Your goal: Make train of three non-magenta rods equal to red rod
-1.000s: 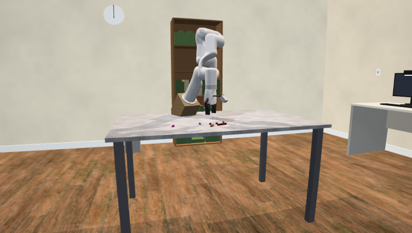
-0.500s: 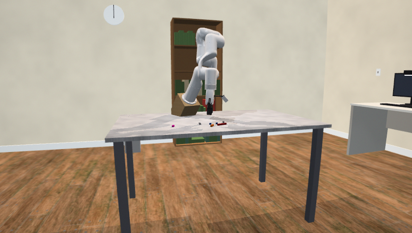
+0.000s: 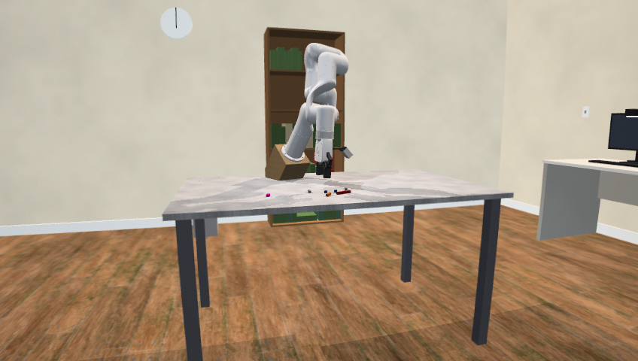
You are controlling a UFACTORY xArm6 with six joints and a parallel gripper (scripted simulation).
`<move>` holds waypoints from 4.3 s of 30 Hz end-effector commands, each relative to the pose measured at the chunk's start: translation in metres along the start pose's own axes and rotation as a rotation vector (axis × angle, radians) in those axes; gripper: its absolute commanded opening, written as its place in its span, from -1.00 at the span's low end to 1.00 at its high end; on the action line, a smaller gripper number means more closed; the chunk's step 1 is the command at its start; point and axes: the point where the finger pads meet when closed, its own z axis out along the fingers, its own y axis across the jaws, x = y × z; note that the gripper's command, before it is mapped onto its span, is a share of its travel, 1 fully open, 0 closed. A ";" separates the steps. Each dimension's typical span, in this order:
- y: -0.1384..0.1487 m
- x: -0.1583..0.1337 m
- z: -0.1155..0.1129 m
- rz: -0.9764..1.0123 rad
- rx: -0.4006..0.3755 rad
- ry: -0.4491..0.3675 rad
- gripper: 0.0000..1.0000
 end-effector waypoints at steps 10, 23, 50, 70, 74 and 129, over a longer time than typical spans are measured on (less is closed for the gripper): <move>0.001 -0.007 0.000 -0.407 -0.010 0.033 1.00; 0.000 -0.012 0.000 -0.724 -0.016 0.032 1.00; -0.001 -0.024 0.000 -1.477 -0.032 0.024 1.00; -0.001 -0.025 0.000 -1.507 -0.033 0.024 1.00; -0.001 -0.025 0.000 -1.507 -0.033 0.024 1.00; -0.001 -0.025 0.000 -1.507 -0.033 0.024 1.00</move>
